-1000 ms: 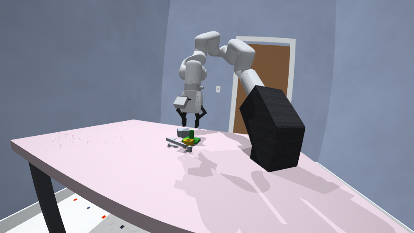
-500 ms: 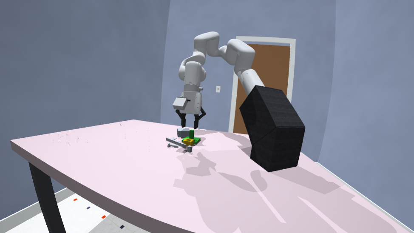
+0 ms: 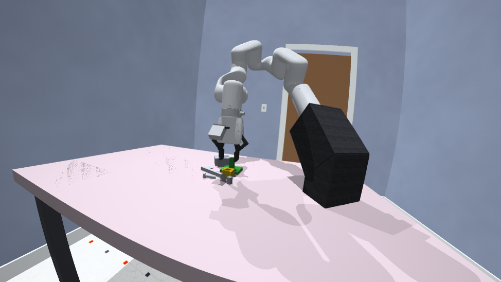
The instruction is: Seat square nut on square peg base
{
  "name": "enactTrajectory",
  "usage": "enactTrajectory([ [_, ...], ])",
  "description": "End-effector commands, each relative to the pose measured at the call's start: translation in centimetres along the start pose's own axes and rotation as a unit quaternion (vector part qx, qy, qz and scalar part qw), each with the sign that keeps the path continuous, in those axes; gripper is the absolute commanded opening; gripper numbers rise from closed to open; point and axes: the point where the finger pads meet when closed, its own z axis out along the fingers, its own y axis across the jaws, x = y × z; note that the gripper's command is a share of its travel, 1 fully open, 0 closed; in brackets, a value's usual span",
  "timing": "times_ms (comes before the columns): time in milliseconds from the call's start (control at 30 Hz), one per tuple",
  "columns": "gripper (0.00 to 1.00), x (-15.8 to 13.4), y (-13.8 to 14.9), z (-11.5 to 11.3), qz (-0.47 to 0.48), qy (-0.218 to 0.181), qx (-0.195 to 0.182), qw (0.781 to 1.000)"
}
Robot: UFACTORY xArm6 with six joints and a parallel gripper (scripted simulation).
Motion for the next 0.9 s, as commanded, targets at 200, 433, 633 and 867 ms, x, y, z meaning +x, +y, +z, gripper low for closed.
enactTrajectory([
  [200,0.6,0.1,0.1,2.7,0.0,0.001,-0.001,1.0],
  [433,0.6,0.1,-0.1,4.3,0.0,0.002,-0.001,1.0],
  [633,0.6,0.1,-0.2,5.2,0.0,0.003,0.0,1.0],
  [867,0.6,0.1,-0.3,5.5,0.0,0.003,0.0,1.0],
])
